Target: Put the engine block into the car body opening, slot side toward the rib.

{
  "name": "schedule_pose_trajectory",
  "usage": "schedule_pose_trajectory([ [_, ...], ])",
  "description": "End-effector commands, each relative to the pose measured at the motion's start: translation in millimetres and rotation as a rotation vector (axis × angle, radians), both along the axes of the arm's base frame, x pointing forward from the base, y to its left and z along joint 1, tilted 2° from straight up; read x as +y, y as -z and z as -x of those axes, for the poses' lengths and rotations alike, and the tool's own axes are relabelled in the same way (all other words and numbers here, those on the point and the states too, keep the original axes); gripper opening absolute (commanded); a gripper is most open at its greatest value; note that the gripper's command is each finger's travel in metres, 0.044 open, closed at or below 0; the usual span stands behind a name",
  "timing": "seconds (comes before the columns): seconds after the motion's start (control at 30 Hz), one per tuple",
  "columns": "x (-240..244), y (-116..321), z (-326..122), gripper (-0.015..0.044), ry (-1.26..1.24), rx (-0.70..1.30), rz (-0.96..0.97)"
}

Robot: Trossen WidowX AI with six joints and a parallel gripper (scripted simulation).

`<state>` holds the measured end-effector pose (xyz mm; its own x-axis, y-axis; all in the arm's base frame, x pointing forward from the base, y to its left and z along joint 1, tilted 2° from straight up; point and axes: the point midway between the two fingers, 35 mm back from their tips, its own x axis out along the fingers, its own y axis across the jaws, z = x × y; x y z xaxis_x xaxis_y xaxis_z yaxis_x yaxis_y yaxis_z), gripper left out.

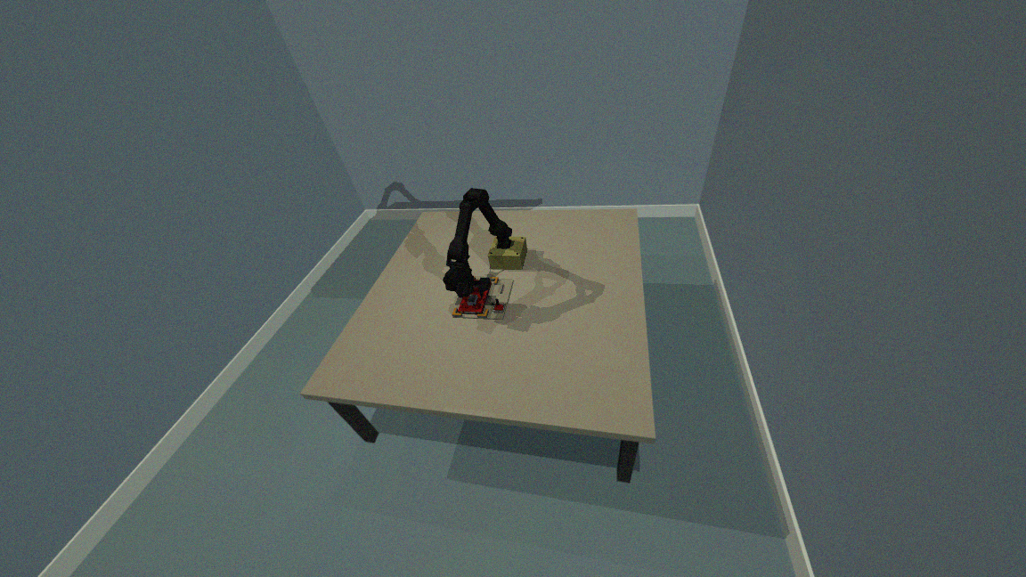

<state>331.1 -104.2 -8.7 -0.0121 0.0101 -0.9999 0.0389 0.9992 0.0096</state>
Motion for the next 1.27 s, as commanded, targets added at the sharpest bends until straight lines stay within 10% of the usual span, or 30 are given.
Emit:
schedule_pose_trajectory([
  [0.0,-0.2,-10.2,-3.1,0.044,-0.001,-0.014,0.008],
  [0.17,-0.2,-10.2,-3.1,0.044,-0.001,-0.014,0.008],
  [0.73,-0.2,-10.2,-3.1,0.0,-0.001,-0.014,0.008],
  [1.23,-0.2,-10.2,-3.1,0.0,-0.001,-0.014,0.008],
])
